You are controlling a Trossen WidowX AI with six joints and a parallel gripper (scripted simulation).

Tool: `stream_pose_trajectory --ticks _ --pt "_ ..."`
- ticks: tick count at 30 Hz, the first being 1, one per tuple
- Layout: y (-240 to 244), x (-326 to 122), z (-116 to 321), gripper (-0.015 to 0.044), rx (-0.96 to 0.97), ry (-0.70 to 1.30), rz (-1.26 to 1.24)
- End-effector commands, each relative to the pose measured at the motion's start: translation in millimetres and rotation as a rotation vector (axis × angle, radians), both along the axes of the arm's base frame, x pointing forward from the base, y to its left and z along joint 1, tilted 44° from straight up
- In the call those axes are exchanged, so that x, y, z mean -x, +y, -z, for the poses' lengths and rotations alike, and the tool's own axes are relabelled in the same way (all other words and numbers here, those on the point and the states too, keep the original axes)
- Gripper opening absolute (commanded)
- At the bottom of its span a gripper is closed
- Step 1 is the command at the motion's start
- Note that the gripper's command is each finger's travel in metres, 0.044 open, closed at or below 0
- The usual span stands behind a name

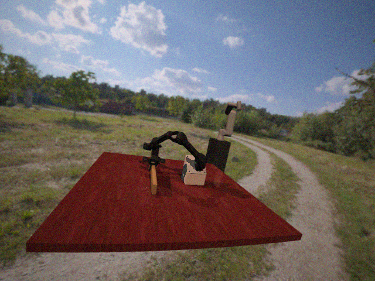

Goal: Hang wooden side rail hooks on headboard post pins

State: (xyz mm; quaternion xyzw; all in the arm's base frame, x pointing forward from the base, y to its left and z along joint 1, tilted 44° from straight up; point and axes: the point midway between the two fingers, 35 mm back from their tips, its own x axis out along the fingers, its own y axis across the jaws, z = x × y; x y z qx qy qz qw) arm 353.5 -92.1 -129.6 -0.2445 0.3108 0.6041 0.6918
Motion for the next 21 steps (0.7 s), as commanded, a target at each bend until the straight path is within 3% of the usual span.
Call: stream_pose_trajectory --ticks 1,21 --pt "-6.8 -0.7 -0.9 0.0 0.008 -0.006 0.008" --pt "-5.8 -0.5 0.9 0.0 0.008 -0.006 0.008"
